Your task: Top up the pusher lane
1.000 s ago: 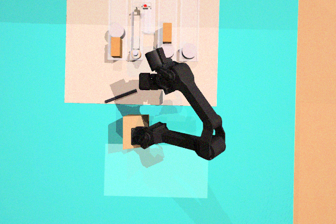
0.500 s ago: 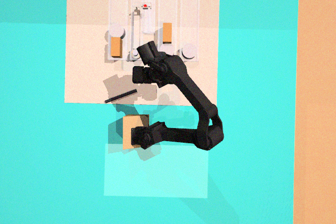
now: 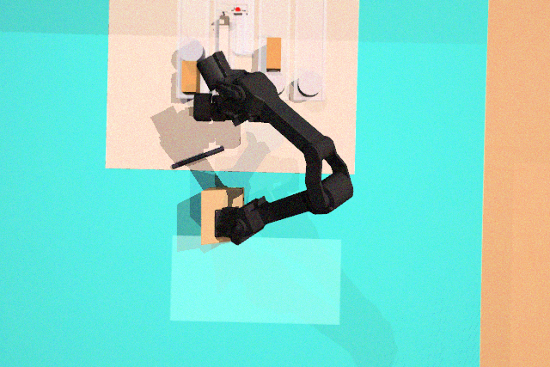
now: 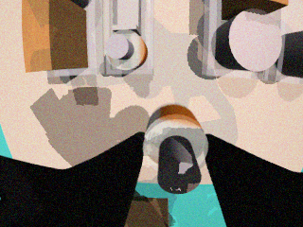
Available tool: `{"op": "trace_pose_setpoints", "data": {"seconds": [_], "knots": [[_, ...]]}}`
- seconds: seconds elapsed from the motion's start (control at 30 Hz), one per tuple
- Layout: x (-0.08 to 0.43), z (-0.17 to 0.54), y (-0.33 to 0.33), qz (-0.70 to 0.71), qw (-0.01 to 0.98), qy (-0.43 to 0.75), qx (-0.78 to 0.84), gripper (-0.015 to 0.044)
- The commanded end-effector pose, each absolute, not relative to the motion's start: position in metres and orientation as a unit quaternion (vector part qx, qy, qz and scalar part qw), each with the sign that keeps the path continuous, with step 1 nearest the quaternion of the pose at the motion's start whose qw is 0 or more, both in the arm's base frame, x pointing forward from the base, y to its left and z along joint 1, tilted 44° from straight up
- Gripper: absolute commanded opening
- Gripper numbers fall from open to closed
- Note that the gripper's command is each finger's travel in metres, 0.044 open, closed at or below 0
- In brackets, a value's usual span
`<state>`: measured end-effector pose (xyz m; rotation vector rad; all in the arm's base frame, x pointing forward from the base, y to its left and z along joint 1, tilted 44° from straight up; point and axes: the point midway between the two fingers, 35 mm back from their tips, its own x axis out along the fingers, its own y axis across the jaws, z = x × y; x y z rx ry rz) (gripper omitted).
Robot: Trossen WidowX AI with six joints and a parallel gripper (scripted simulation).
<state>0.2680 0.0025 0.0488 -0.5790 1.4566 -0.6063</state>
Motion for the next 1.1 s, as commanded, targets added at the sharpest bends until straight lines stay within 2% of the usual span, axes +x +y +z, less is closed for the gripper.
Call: {"op": "trace_pose_setpoints", "data": {"seconds": [0.0, 0.33, 0.6, 1.07], "knots": [[0.276, 0.033, 0.009, -0.268, 0.666, 0.647, -0.256, 0.0000], [0.287, 0.001, 0.021, -0.268, 0.667, 0.647, -0.256, 0.0000], [0.289, -0.014, 0.006, -0.268, 0.666, 0.647, -0.256, 0.0000], [0.292, -0.015, 0.004, -0.268, 0.667, 0.647, -0.256, 0.0000]]}}
